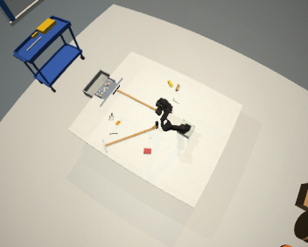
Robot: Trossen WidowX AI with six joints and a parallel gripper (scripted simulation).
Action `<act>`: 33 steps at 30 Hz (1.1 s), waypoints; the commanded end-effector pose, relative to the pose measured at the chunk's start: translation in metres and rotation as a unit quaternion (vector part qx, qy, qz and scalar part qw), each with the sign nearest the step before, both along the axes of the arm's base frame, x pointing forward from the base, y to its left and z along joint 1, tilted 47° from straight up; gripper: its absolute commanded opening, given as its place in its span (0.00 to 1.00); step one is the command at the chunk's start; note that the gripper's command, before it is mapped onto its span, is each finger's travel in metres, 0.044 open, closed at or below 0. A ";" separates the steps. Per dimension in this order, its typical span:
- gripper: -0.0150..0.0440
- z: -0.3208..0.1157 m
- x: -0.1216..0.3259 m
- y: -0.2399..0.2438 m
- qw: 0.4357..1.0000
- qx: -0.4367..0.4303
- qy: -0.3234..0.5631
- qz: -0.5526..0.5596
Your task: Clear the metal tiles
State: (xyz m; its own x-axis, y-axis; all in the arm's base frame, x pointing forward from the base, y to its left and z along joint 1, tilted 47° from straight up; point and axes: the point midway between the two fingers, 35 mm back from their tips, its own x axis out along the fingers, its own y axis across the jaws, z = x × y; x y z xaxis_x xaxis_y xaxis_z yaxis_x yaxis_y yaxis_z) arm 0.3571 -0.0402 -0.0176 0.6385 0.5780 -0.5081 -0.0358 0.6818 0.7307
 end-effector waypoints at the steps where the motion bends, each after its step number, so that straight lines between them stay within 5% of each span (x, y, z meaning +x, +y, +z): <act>1: 0.25 0.001 0.010 -0.005 1.000 -0.002 -0.002 -0.006; 33: 0.25 0.010 0.054 0.004 1.000 -0.001 -0.002 -0.009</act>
State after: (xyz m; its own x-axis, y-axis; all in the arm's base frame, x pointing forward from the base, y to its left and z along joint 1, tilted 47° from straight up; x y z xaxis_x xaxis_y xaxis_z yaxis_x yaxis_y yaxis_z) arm 0.4024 -0.0355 -0.0119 0.6444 0.5684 -0.5115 -0.0170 0.6794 0.7335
